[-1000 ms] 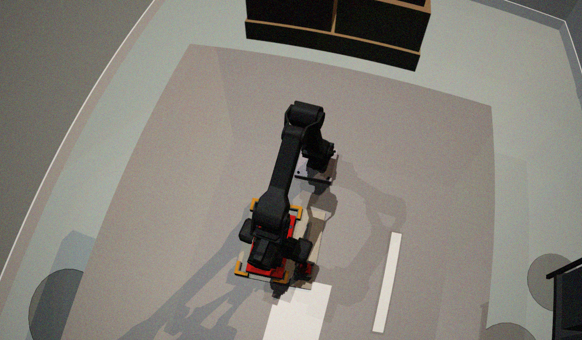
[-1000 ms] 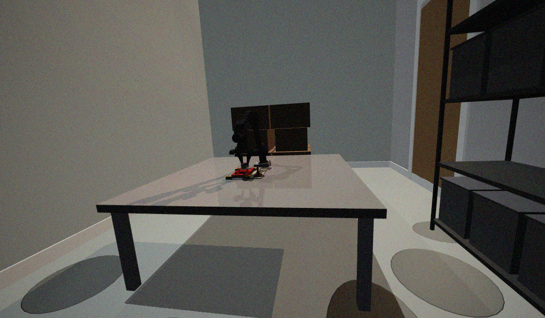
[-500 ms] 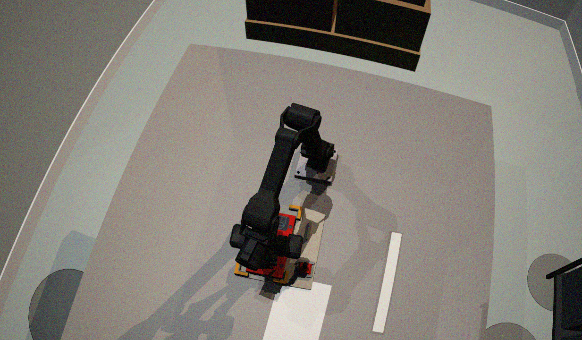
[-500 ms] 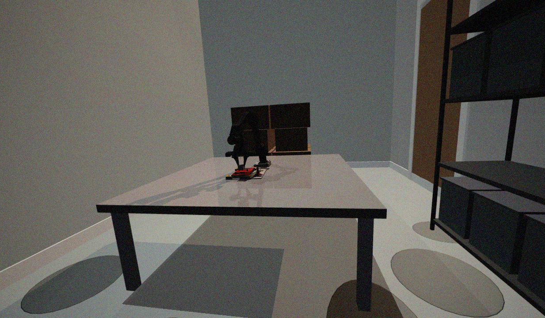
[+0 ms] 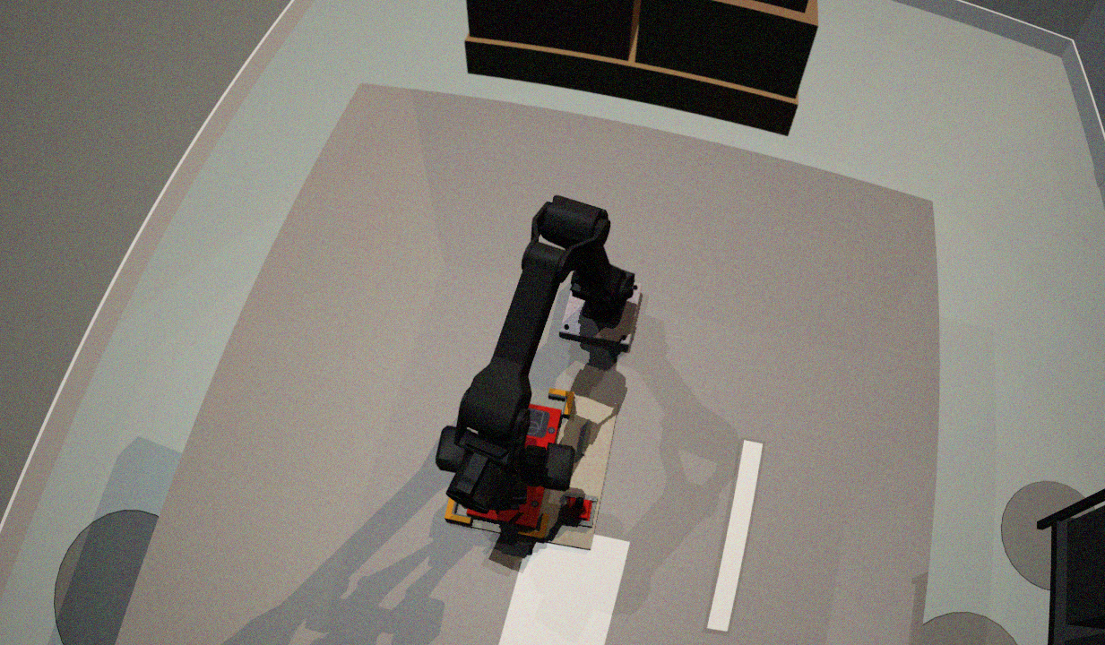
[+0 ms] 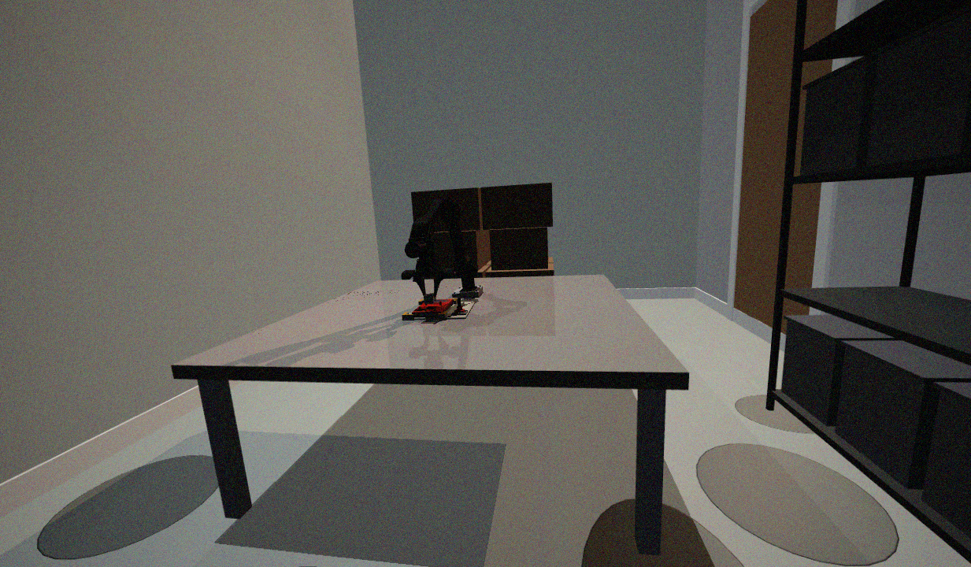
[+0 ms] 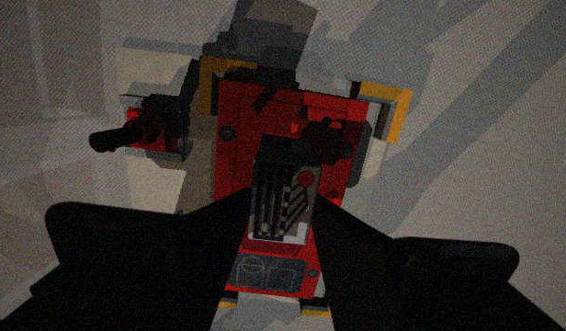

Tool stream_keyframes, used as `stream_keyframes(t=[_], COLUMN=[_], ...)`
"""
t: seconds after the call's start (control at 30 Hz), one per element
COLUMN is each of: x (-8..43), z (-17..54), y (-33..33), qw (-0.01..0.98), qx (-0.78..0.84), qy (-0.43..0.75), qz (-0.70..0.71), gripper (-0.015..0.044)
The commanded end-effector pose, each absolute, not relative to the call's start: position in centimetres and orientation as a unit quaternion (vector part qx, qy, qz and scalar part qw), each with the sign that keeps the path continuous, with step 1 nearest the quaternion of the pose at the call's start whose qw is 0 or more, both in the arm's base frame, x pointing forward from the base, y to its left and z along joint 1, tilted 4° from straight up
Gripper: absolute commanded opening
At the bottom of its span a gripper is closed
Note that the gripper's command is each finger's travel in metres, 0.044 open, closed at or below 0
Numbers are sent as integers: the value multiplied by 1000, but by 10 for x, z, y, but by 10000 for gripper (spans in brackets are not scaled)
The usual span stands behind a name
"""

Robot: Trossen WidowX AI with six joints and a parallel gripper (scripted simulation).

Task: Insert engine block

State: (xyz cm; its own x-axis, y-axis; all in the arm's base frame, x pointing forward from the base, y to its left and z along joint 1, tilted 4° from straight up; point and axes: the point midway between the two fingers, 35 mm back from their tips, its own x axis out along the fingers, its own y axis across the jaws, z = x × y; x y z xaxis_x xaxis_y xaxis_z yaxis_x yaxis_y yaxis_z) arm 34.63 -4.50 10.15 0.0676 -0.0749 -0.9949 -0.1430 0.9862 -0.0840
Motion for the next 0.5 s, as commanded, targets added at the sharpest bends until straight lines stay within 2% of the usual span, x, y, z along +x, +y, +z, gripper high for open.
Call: stream_keyframes(t=[0.0, 0.47], x=[347, 348], z=[102, 102], y=[-44, -44], qw=[728, 731], qx=[-78, -32], qy=[681, 681], qz=[25, -18], gripper=[159, 159])
